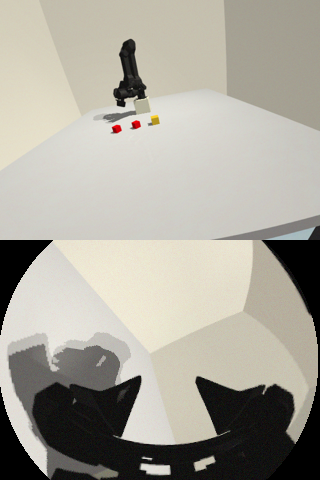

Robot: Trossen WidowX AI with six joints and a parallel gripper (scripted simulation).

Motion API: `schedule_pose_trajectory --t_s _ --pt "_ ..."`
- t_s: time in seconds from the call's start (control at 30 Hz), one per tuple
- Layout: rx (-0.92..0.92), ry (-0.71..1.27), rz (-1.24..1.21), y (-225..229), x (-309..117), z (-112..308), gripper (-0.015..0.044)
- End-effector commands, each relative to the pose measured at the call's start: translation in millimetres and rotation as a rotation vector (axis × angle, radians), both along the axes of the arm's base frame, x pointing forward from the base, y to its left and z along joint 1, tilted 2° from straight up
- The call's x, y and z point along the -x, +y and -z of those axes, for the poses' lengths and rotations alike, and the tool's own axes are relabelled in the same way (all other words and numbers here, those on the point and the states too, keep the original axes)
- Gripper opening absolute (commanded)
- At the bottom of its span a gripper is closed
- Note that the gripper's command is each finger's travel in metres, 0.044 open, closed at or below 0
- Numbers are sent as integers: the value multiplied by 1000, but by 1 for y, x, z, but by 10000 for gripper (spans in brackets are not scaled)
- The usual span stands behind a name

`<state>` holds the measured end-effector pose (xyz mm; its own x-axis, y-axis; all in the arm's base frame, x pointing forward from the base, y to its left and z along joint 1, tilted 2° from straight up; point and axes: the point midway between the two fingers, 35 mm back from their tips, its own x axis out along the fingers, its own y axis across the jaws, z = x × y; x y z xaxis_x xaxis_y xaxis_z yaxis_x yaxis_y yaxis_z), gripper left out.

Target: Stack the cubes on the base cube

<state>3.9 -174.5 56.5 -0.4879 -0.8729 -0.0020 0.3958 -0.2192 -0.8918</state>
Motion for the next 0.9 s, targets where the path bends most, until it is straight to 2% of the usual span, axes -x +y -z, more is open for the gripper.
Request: schedule_pose_trajectory --t_s 0.0,0.13,0.5,0.87 --pt "-8 3 -2 -1 -1 1 374" --pt "-160 59 -57 -10 -29 12 269" --pt "-634 280 -297 -18 -123 38 265" --pt "-1050 525 -617 1 -205 47 265"
